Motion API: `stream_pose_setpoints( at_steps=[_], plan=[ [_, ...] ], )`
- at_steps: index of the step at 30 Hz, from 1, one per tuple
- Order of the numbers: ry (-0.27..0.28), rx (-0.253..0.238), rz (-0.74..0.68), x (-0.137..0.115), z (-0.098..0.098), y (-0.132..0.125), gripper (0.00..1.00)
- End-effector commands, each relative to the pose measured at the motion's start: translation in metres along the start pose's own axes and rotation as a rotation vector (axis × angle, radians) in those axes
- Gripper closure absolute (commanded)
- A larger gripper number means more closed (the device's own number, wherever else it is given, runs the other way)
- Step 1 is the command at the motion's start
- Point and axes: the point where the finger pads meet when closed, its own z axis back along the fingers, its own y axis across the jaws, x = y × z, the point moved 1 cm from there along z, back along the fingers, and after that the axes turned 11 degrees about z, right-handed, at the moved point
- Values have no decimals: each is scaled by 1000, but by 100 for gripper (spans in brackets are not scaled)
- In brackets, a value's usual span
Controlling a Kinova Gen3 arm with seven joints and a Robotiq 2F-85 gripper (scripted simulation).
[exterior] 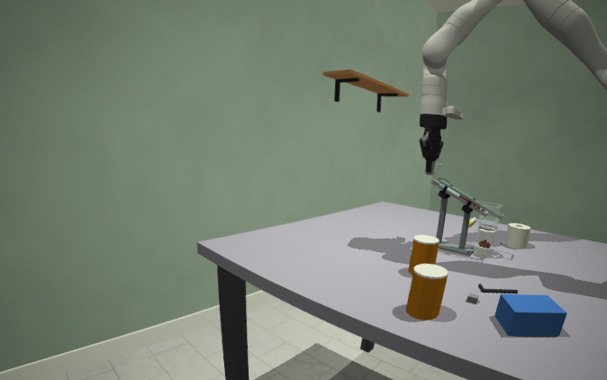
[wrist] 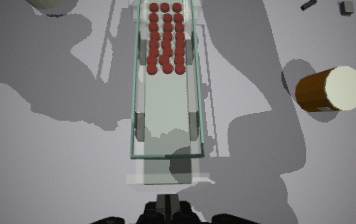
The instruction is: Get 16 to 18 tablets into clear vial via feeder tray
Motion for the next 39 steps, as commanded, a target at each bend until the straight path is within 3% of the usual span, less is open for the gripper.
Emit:
stream_pose_setpoints(
  at_steps=[1, 31, 39],
  plan=[
    [11, 2, -2, 11, 3, -3, 100],
    [0, 5, -2, 12, 4, -2, 100],
    [0, 6, -2, -26, -10, 5, 100]
  ],
)
